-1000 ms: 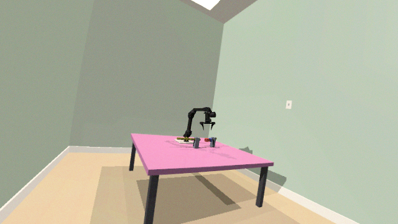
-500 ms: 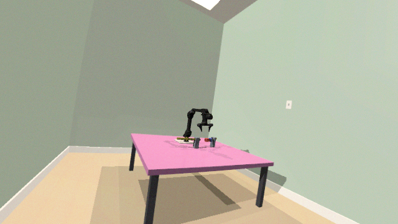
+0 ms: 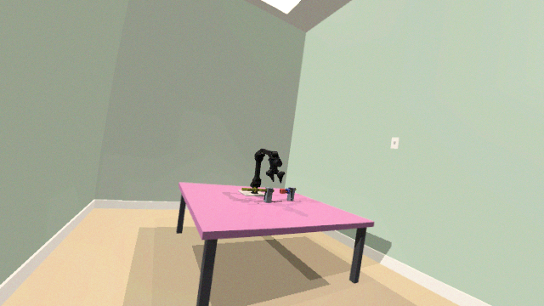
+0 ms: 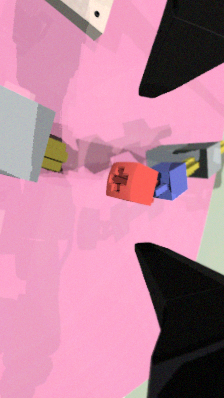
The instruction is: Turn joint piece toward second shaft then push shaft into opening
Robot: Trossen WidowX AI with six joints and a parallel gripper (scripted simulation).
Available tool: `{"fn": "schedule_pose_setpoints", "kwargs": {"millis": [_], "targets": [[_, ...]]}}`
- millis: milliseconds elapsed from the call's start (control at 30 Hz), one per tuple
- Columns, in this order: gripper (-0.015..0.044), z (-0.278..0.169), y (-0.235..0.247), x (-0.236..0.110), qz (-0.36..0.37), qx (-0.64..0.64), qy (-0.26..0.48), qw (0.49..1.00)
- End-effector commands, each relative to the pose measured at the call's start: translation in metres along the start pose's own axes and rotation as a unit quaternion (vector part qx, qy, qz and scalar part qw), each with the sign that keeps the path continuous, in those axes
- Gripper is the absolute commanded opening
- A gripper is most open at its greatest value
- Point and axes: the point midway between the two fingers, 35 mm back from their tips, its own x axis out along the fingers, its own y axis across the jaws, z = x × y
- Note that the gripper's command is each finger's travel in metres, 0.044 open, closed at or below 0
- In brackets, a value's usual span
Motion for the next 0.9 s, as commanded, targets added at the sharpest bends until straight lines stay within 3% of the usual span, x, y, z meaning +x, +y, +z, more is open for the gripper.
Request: {"fn": "schedule_pose_setpoints", "kwargs": {"millis": [0,167,467,667,867], "targets": [[0.044,0.007,-0.004,-0.001,0.013,0.052,0.024,0.998],[0.044,0.018,-0.008,0.0,0.022,0.114,0.05,0.992],[0.044,0.027,-0.006,-0.004,0.028,0.116,0.047,0.992],[0.044,0.113,-0.009,-0.041,0.067,0.12,0.011,0.99],[0.044,0.196,-0.044,-0.076,0.092,0.118,-0.033,0.988]]}}
